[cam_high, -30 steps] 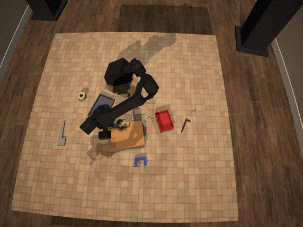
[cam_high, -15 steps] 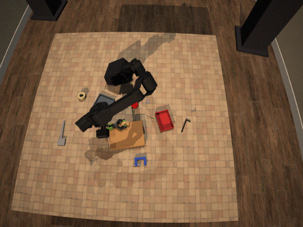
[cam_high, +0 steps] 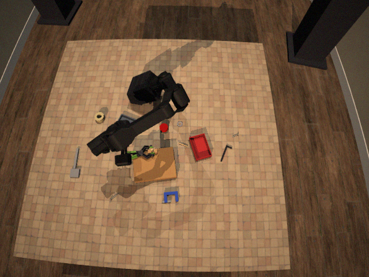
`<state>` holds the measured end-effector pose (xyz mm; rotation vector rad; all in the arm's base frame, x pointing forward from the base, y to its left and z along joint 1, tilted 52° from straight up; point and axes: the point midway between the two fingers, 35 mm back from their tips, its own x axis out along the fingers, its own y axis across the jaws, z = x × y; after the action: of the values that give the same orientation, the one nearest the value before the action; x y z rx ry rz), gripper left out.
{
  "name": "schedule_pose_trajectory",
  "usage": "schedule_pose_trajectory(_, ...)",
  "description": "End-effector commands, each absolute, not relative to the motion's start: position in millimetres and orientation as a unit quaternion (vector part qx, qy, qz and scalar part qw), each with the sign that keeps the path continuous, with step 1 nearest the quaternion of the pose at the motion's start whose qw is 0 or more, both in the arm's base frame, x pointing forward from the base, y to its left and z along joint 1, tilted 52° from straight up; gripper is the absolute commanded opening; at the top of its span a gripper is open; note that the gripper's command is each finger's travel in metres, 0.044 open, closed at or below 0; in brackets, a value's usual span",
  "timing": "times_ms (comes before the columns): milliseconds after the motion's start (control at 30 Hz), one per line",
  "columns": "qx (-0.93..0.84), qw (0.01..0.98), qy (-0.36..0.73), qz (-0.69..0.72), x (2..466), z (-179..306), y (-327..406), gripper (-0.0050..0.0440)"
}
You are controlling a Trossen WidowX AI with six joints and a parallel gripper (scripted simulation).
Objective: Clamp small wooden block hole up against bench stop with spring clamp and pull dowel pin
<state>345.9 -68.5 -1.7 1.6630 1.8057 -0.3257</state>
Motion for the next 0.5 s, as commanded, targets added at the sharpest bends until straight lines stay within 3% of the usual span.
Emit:
schedule_pose_trajectory(0, 0.634, 0.33, 0.688, -0.124, 345.7, 2.8, -74.1, 0.044)
schedule_pose_trajectory(467, 0.635, 0.329, 0.688, -0.126, 341.8, 13.1, -55.4, 0.044)
